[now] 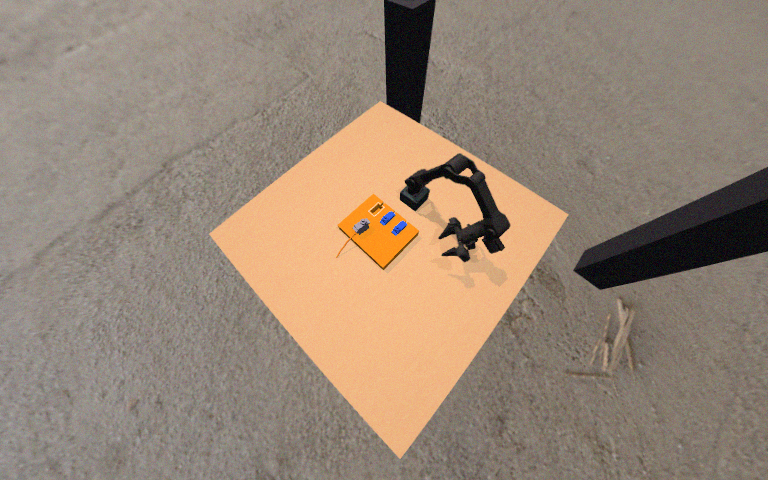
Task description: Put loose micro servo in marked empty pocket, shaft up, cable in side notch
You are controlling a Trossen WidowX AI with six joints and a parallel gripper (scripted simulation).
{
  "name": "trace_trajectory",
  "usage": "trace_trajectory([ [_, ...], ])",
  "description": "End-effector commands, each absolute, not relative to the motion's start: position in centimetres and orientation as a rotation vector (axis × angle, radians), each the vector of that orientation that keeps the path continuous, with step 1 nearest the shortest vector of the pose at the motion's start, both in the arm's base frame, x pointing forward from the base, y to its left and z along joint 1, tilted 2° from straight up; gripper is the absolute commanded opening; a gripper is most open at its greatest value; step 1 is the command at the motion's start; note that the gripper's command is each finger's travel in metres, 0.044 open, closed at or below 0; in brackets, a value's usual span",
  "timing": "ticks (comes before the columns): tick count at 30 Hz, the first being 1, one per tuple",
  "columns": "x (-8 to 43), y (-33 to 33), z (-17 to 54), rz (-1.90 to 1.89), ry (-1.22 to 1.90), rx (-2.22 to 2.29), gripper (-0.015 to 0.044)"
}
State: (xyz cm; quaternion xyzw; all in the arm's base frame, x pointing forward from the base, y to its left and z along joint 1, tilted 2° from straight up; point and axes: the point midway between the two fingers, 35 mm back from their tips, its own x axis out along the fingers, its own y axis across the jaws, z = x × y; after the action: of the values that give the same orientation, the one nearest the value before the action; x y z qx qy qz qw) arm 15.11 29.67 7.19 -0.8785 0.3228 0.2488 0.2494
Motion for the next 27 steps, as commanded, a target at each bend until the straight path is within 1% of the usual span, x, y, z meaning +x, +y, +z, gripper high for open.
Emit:
trace_trajectory([
  [1,15.2,29.6,7.2,0.677,0.884,-2.387,0.0426],
  [2,15.4,29.5,7.2,0.677,0.894,-2.377,0.0440],
  [8,17.2,28.2,7.3,0.673,0.992,-2.255,0.0440],
  [19,21.8,23.8,7.6,0.612,1.251,-1.889,0.0440],
  [27,24.4,20.7,7.9,0.569,1.370,-1.657,0.0440],
])
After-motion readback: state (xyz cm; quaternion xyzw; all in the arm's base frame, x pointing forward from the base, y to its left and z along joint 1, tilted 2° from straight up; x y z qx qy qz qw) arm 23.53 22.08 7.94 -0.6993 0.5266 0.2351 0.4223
